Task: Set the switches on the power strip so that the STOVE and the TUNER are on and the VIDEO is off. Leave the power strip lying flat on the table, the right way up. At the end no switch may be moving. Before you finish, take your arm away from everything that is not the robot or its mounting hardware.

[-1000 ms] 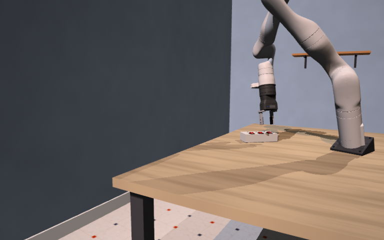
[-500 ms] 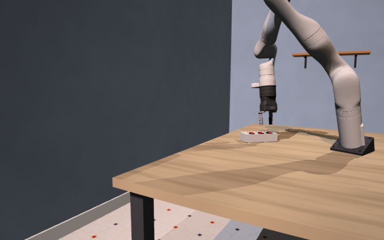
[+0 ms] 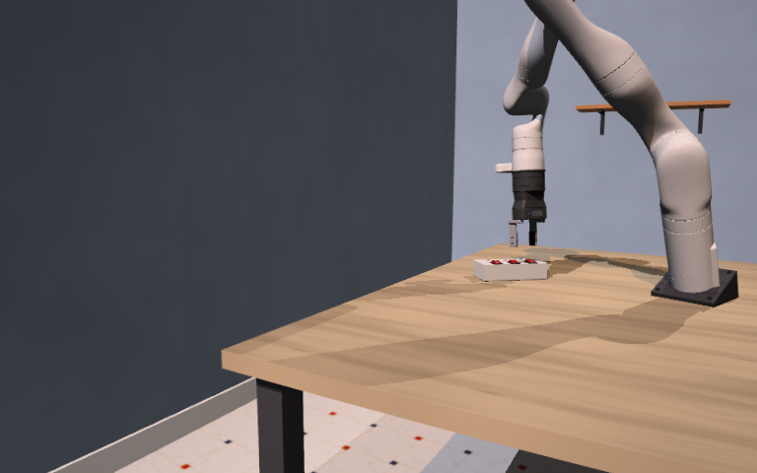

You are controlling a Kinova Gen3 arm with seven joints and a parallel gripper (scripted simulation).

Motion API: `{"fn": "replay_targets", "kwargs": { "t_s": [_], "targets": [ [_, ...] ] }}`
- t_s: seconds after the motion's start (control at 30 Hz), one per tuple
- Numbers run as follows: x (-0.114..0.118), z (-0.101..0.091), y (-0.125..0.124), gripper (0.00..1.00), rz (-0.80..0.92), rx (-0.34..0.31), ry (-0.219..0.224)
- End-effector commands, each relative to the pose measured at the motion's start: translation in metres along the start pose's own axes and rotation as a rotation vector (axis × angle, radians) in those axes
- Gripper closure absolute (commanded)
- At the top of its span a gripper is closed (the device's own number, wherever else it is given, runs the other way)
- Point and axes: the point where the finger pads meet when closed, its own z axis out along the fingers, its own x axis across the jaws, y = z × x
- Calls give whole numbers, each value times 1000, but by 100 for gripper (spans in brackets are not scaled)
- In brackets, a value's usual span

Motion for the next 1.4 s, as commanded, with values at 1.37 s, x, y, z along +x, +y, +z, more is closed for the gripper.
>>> {"fn": "replay_targets", "kwargs": {
  "t_s": [1.37],
  "targets": [
    [3,-1,-7,0,-32,51,12]
  ]
}}
